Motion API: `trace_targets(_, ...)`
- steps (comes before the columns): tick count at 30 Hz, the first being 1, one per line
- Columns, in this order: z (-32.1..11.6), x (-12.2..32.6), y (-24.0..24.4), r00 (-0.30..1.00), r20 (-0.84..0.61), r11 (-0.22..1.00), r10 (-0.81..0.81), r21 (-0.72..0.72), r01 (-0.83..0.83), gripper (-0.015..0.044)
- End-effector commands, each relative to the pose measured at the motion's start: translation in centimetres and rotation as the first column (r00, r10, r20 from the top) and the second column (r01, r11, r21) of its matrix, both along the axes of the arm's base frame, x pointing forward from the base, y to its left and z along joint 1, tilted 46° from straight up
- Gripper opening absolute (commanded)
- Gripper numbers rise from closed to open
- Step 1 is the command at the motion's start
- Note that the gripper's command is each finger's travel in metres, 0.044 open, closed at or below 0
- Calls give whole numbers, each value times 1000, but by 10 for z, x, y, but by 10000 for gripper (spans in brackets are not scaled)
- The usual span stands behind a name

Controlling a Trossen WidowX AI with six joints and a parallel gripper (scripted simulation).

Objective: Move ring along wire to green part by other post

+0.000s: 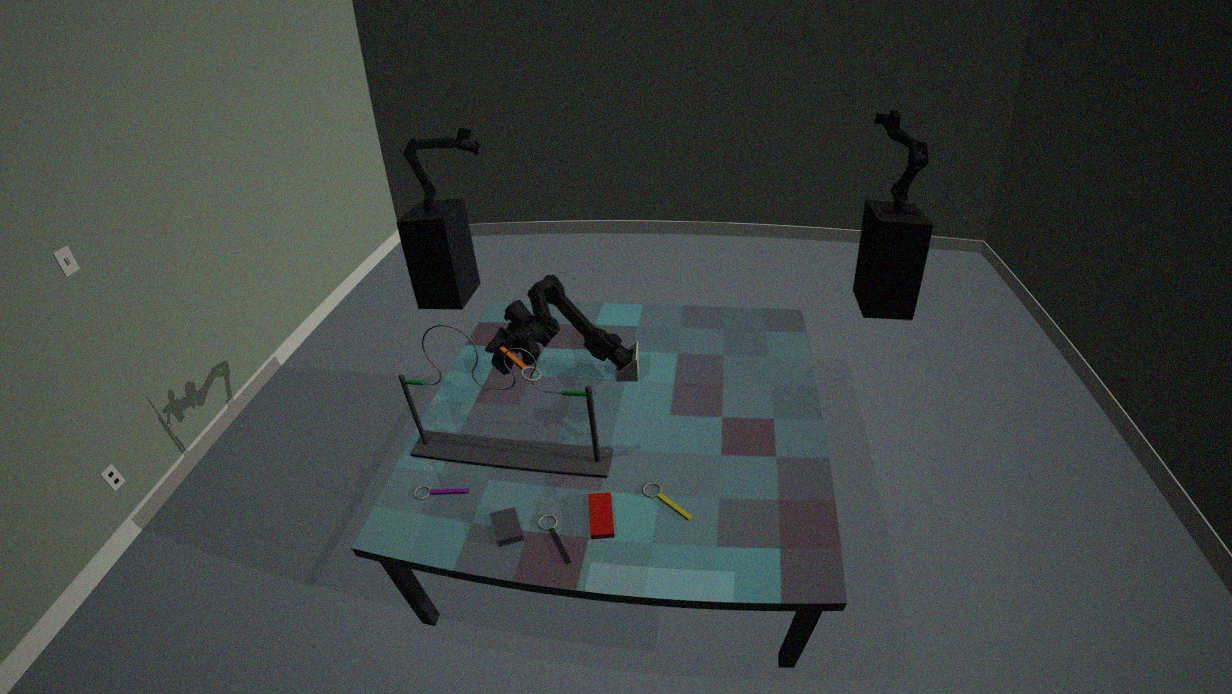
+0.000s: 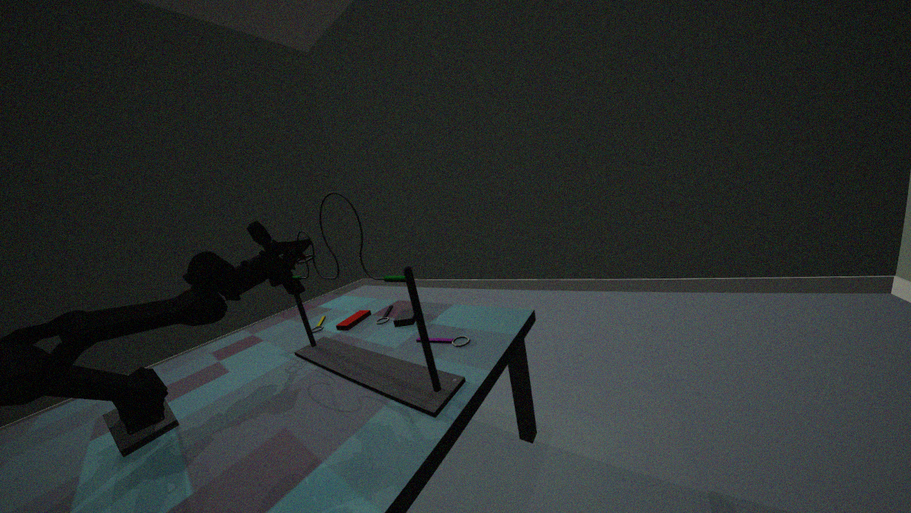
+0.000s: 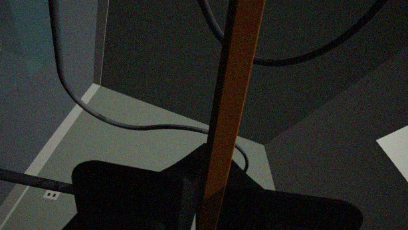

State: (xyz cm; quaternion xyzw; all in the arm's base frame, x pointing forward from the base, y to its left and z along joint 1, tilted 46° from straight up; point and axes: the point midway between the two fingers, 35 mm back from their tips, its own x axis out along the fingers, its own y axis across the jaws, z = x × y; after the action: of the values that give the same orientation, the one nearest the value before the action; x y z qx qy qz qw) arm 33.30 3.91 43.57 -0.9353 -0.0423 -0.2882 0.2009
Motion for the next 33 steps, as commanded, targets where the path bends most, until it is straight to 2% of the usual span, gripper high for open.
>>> trace_targets(1, -6, 1, -8, 1000, -6, 999, 5, 51, -4, -150)
trace_targets(16, -38, 6, -51, 999, -18, 924, 33, 382, -24, -150)
trace_targets(33, -90, 16, -84, 994, -32, 704, 107, 709, -53, -150)
